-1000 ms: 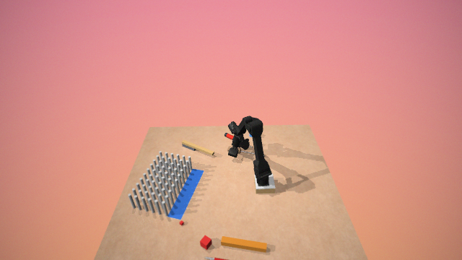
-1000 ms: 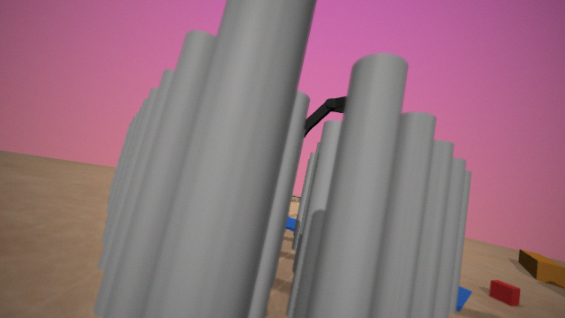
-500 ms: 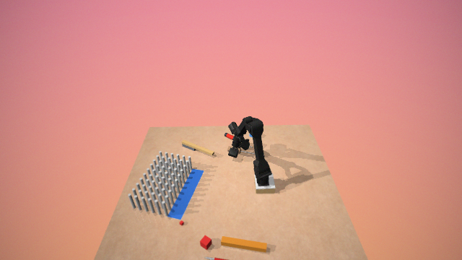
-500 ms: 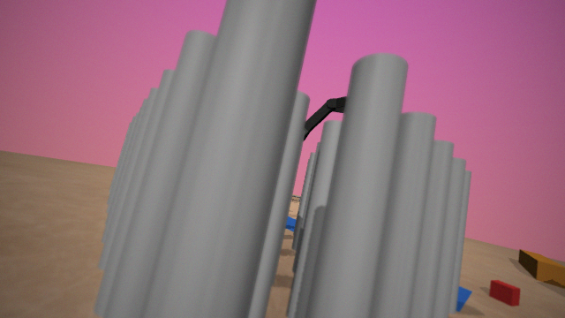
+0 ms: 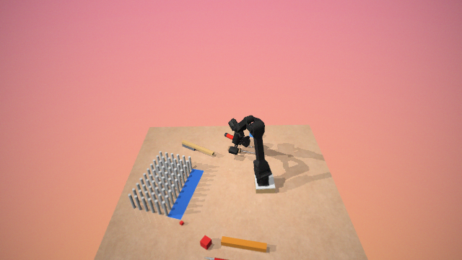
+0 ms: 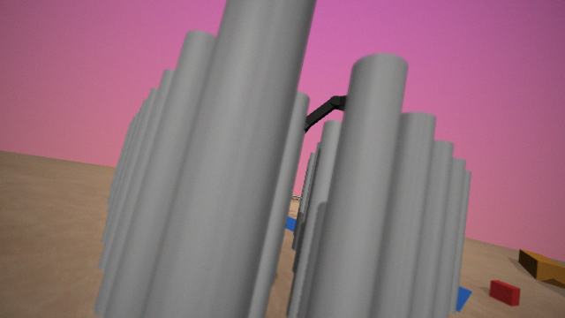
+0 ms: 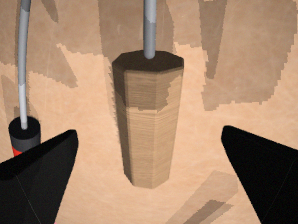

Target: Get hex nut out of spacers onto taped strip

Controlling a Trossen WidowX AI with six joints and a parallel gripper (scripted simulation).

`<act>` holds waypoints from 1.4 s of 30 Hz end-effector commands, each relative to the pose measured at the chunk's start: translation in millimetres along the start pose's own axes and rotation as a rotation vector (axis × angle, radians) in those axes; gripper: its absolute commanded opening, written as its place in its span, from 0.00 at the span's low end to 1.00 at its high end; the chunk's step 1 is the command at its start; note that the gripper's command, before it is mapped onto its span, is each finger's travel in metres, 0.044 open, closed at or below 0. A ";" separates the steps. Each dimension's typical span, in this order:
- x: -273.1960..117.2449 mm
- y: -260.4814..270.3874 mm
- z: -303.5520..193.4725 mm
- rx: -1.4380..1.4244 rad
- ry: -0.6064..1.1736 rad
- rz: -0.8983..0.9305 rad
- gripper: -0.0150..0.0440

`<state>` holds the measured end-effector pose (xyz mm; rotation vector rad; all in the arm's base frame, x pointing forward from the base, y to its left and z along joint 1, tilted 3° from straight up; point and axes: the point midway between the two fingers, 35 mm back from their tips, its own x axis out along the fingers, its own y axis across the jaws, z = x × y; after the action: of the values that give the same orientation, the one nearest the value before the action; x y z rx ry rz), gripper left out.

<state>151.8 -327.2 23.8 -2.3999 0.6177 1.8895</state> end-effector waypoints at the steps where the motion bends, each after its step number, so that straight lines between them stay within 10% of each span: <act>1: -40.8 19.5 -13.9 -0.002 0.034 0.050 1.00; 25: -40.5 19.5 -14.2 -0.001 0.025 0.048 1.00; 35: -43.3 16.6 -28.3 0.001 -0.455 0.025 1.00; 42: -44.7 16.4 -29.7 -0.005 -0.489 0.030 0.96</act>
<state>167.2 -335.5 77.5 -1.8434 0.5987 2.3511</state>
